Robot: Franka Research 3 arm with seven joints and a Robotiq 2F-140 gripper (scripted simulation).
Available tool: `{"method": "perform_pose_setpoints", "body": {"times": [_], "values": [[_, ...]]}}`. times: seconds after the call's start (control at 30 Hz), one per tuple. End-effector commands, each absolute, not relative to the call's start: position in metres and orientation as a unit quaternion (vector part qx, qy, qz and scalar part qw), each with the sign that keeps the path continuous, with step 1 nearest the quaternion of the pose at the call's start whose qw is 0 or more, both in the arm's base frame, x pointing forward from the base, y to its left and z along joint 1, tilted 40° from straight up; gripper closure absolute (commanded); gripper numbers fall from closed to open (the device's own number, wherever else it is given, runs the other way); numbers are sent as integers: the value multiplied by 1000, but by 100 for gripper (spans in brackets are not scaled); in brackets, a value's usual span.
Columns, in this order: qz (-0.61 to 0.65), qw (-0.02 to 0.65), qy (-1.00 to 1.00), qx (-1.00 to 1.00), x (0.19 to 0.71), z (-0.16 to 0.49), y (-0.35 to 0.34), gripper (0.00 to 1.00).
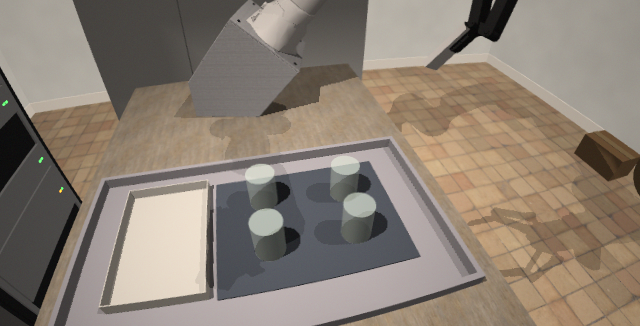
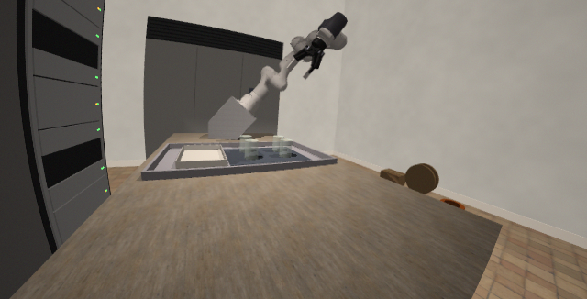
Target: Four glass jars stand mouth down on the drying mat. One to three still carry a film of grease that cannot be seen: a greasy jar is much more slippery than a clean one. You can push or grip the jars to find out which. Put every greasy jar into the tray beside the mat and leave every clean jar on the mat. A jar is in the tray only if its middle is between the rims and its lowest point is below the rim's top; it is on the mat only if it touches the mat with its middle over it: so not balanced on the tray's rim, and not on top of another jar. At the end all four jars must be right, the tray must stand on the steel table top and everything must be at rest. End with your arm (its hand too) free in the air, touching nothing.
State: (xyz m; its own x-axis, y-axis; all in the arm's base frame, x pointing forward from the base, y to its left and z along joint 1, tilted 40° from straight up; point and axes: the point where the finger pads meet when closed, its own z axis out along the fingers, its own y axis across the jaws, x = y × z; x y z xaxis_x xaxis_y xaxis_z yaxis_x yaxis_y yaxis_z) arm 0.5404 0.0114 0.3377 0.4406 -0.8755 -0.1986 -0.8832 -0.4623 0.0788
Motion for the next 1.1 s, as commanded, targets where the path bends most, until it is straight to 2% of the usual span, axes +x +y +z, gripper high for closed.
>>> {"method": "perform_pose_setpoints", "body": {"times": [0.0, 0.07, 0.37, 0.4, 0.63, 0.67, 0.97, 1.07], "values": [[107, 20, 549, -828, 542, 336, 11, 0], [134, 23, 581, -803, 538, 316, 14, 0], [134, 23, 581, -803, 538, 316, 14, 0], [159, 28, 616, -771, 534, 296, 16, 0], [159, 28, 616, -771, 534, 296, 16, 0], [184, 31, 646, -740, 529, 276, 18, 0], [184, 31, 646, -740, 529, 276, 18, 0], [207, 36, 679, -704, 525, 257, 21, 0]]}}
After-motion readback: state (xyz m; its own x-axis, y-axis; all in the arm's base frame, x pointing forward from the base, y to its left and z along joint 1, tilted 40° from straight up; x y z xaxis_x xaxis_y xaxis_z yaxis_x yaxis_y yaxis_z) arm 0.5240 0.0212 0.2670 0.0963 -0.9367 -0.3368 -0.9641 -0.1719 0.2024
